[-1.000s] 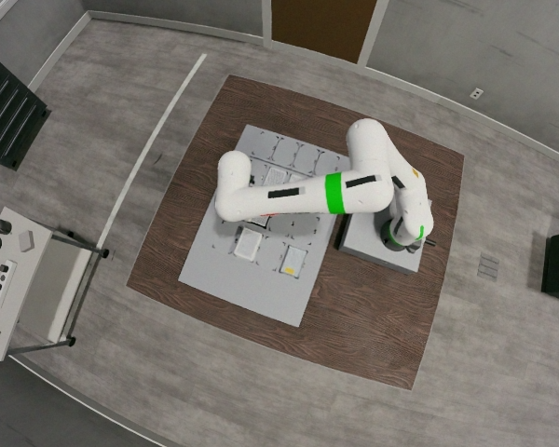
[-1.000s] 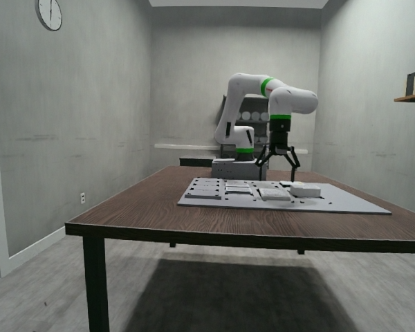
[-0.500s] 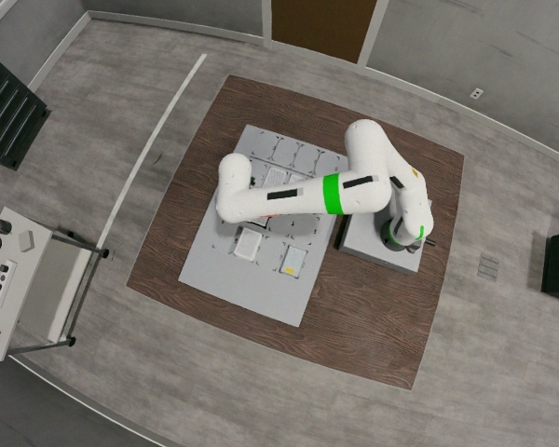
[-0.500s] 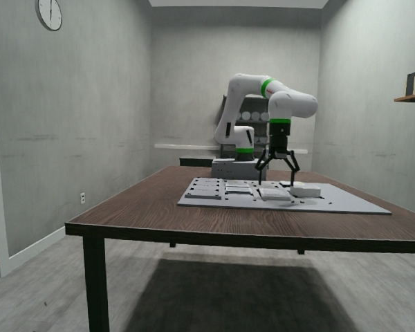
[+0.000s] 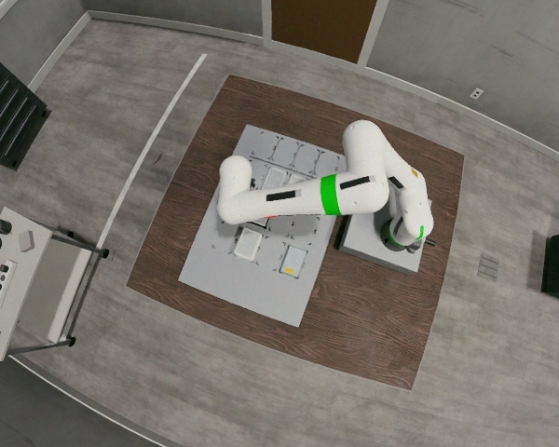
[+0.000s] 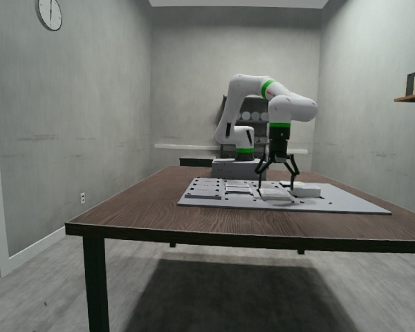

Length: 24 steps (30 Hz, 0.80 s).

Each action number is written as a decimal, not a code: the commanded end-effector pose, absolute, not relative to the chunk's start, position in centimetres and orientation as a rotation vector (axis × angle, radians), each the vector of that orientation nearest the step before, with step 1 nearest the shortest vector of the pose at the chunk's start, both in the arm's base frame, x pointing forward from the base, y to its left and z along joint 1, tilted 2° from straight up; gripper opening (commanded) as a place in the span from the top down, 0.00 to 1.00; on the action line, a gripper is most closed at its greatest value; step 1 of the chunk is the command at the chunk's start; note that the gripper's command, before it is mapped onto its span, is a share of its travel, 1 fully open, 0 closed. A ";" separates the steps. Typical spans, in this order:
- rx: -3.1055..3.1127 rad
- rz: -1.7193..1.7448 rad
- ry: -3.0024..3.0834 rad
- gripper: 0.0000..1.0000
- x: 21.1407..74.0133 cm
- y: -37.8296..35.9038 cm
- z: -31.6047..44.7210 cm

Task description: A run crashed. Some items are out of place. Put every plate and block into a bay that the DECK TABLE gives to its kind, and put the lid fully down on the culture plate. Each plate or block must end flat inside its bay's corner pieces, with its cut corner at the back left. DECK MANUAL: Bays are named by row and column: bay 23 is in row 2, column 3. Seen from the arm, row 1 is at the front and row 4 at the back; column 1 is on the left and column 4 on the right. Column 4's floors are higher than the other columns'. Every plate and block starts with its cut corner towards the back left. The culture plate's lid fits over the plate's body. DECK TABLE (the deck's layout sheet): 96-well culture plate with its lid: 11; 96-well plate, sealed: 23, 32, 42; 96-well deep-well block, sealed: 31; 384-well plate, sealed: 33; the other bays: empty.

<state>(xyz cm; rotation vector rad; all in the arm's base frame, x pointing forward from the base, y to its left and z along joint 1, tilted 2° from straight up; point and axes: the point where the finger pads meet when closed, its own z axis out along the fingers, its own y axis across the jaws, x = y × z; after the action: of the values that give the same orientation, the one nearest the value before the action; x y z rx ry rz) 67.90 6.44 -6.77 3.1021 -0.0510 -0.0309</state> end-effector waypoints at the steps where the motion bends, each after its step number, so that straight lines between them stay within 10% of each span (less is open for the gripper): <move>1: 3.102 -0.028 -0.051 0.00 68.0 6.4 -7.1; 24: 3.102 -0.028 -0.051 0.00 68.0 6.4 -7.7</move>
<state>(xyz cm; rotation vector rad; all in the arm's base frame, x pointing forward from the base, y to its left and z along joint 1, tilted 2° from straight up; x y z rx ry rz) 67.89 6.41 -7.46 3.1021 -0.0510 -0.0308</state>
